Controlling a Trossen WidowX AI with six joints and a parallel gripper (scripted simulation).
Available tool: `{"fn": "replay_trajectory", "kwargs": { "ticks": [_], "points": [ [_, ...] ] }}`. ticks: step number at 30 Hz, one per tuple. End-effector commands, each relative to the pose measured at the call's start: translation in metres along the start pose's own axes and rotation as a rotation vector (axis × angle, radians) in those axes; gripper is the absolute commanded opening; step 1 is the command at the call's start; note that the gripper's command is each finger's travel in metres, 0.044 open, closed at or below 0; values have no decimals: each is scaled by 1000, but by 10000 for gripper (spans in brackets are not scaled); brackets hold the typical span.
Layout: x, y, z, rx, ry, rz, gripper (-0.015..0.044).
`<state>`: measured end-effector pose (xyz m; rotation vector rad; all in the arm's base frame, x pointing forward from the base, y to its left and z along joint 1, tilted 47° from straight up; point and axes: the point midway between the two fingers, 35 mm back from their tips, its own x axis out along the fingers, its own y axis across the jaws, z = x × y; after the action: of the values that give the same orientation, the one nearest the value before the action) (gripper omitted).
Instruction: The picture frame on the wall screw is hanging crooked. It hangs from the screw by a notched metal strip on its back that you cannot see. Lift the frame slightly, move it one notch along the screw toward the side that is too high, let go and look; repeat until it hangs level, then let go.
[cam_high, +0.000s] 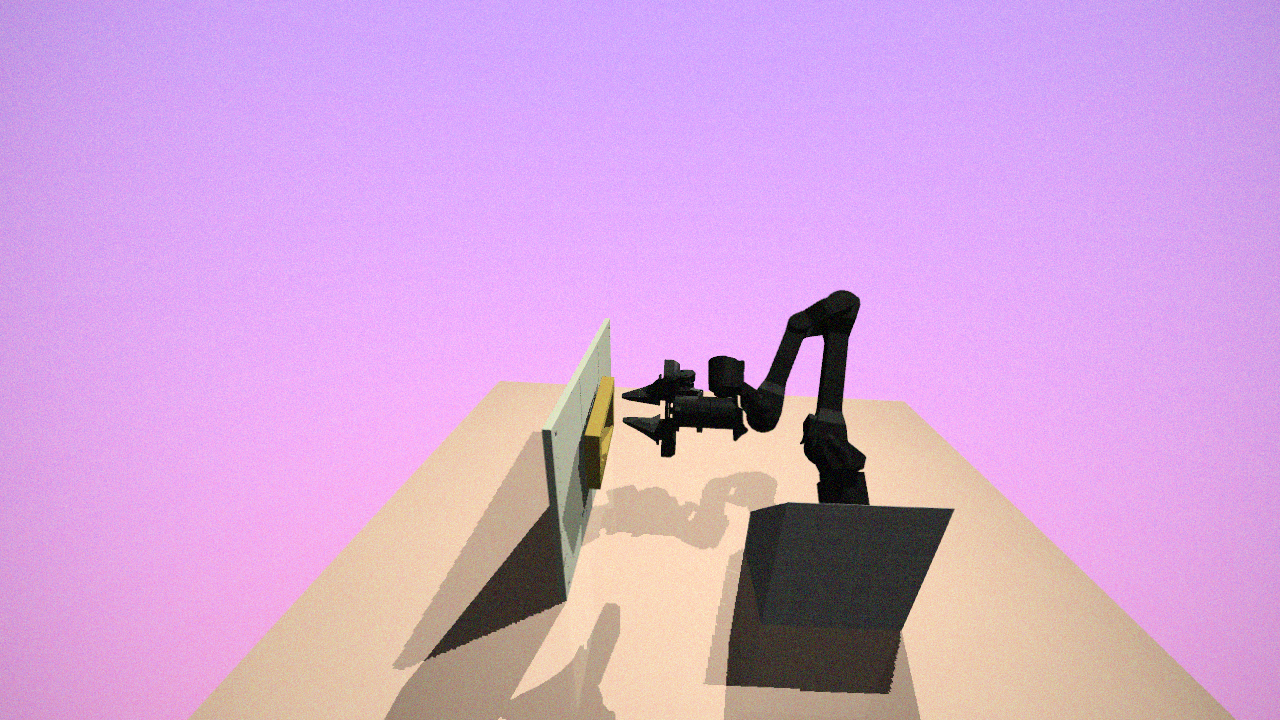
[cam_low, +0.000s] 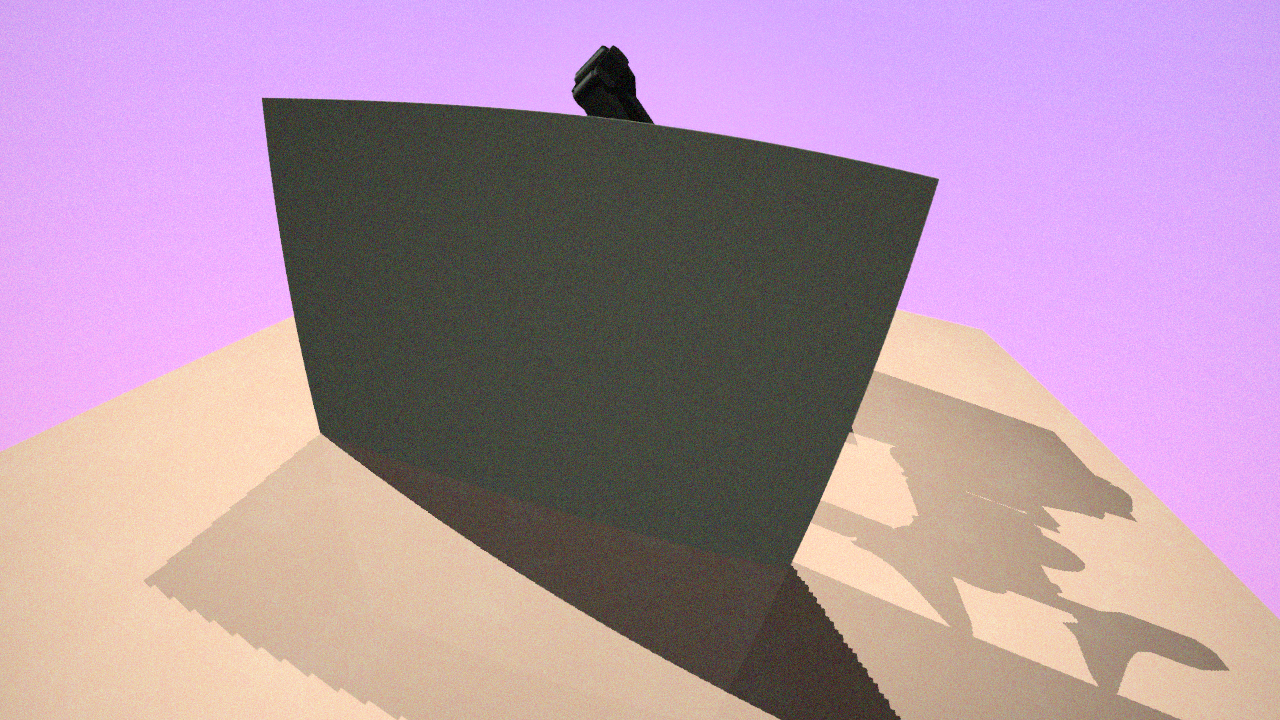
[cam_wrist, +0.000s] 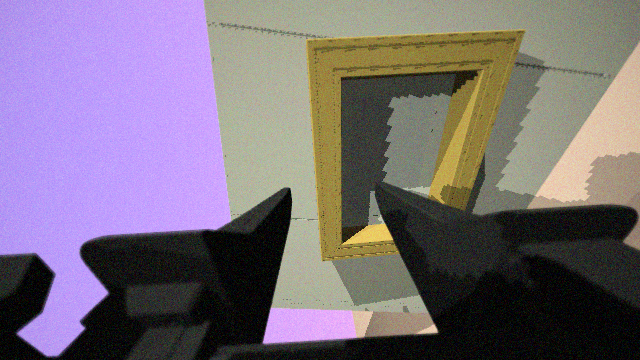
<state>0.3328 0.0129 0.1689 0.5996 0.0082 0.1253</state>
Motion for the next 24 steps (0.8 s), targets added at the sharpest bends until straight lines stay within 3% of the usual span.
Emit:
{"fn": "replay_trajectory", "kwargs": {
  "ticks": [1,24],
  "points": [
    [1,1,1,3,-4,2,260],
    [29,1,2,3,-6,2,260]
  ]
}}
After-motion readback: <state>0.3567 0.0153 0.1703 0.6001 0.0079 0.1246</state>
